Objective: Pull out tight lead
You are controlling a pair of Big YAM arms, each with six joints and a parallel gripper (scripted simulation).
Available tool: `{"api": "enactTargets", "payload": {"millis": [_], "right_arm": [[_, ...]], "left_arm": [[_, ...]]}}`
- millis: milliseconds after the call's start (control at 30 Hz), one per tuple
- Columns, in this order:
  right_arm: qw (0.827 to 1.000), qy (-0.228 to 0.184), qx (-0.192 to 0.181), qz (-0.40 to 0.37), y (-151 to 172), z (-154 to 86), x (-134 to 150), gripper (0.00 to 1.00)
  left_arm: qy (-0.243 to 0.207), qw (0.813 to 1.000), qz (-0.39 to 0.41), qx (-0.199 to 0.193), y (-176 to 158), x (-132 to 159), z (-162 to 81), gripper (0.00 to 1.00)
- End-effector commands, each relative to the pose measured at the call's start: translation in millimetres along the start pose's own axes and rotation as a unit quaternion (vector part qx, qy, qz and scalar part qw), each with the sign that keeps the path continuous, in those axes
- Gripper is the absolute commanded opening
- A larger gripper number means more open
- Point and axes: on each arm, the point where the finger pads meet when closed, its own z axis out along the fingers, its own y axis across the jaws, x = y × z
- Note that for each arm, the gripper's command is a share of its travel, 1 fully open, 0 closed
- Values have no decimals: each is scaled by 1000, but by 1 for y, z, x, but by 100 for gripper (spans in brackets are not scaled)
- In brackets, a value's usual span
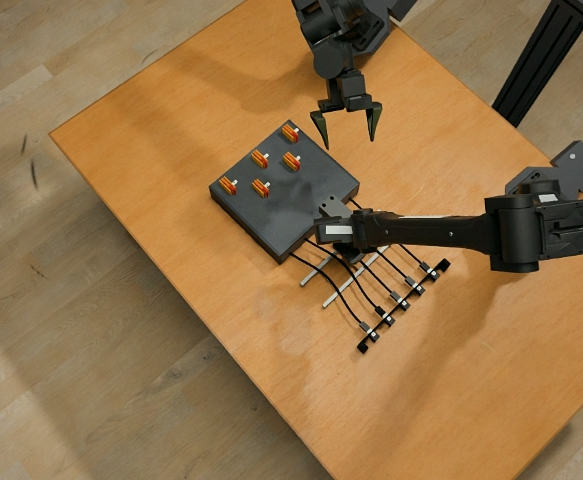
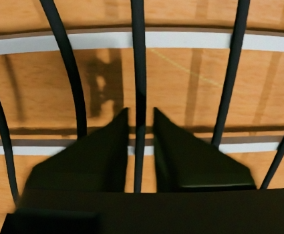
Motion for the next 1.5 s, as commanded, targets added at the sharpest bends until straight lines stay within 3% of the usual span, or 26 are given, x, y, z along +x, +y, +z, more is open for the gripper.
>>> {"api": "enactTargets", "payload": {"millis": [0,100,200,233,300,400,633,867,933,1133,1467], "right_arm": [[1000,-13,5,4,-8,-2,-16,100],[1000,-13,5,4,-8,-2,-16,100],[1000,-13,5,4,-8,-2,-16,100],[1000,-13,5,4,-8,-2,-16,100],[1000,-13,5,4,-8,-2,-16,100],[1000,-13,5,4,-8,-2,-16,100],[1000,-13,5,4,-8,-2,-16,100],[1000,-13,5,4,-8,-2,-16,100],[1000,-13,5,4,-8,-2,-16,100],[1000,-13,5,4,-8,-2,-16,100],[1000,-13,5,4,-8,-2,-16,100]], "left_arm": [[-16,1000,-4,-18,10,-7,-22,28],[-22,999,-41,-23,10,-2,-21,62],[-52,994,-94,-37,8,-6,-34,96],[-69,989,-123,-44,7,-6,-42,100],[-99,979,-169,-56,5,-5,-55,100],[-108,974,-188,-61,6,-4,-59,100],[-200,918,-328,-96,1,-2,-100,100],[-276,847,-437,-127,-3,0,-137,100],[-276,847,-437,-127,-3,0,-137,100],[-299,823,-460,-148,-2,1,-152,100],[-291,827,-455,-156,2,4,-150,100]]}}
